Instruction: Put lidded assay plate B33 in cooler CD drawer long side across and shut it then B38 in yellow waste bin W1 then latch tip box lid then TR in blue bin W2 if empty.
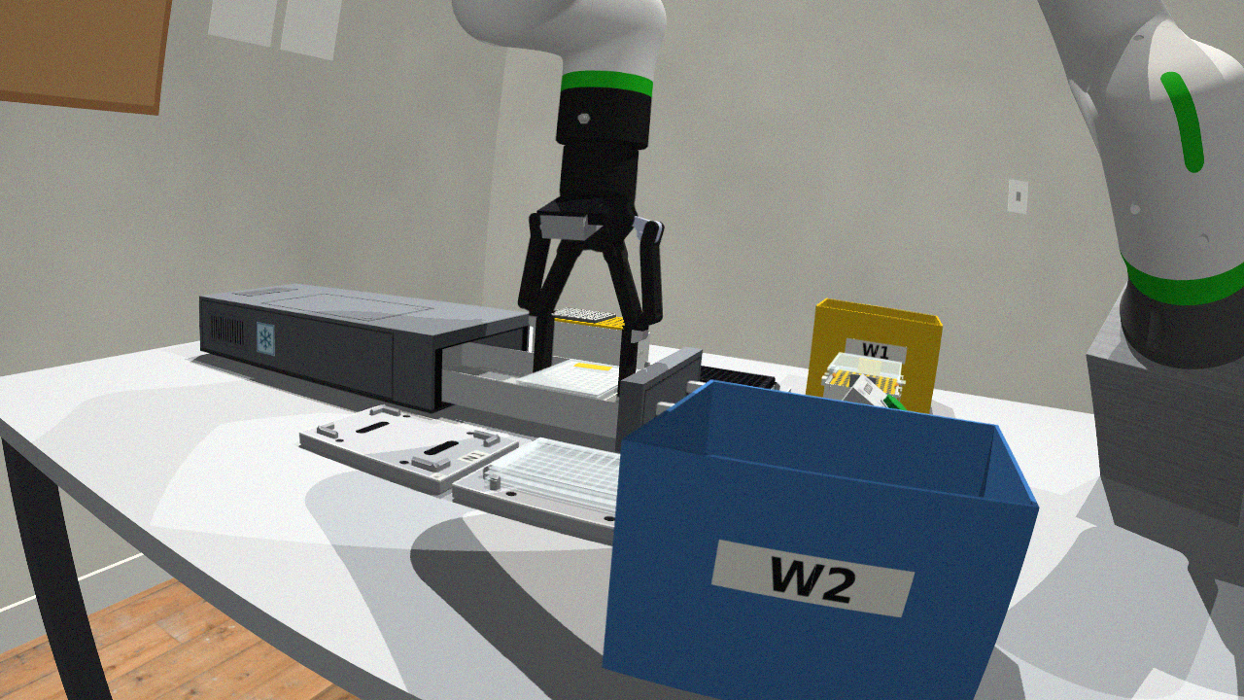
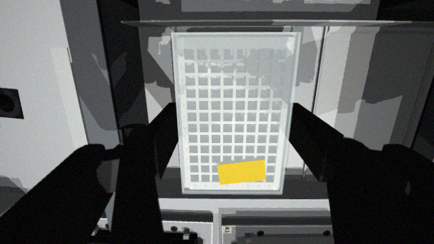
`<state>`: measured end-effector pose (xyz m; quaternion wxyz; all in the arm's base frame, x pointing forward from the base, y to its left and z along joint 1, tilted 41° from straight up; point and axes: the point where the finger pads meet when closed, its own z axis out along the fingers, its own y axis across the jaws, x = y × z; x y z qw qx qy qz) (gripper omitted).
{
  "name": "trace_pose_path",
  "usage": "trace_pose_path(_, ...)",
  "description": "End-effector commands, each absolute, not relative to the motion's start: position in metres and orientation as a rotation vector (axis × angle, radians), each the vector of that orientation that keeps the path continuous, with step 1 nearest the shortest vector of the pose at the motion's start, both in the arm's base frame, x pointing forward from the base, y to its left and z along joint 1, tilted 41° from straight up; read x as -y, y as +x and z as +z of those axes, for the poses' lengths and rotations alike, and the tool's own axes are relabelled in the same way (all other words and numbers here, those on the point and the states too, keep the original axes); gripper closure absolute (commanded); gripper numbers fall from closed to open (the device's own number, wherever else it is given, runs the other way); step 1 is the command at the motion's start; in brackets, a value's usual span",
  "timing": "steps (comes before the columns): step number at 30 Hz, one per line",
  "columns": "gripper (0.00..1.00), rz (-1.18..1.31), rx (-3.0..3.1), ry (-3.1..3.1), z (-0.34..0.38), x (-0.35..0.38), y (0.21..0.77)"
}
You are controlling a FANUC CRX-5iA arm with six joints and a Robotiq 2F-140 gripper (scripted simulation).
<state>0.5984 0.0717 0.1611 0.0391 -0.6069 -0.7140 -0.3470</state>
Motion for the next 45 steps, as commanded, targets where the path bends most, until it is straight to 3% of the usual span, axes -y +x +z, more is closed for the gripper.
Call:
trace_pose_path(1,0.90,-1.065,2.190,-1.862,0.1621,-0.0710,0.5988)
trace_pose_path(45,0.90,-1.065,2.190,-1.862,0.1540,-0.0767,0.6026)
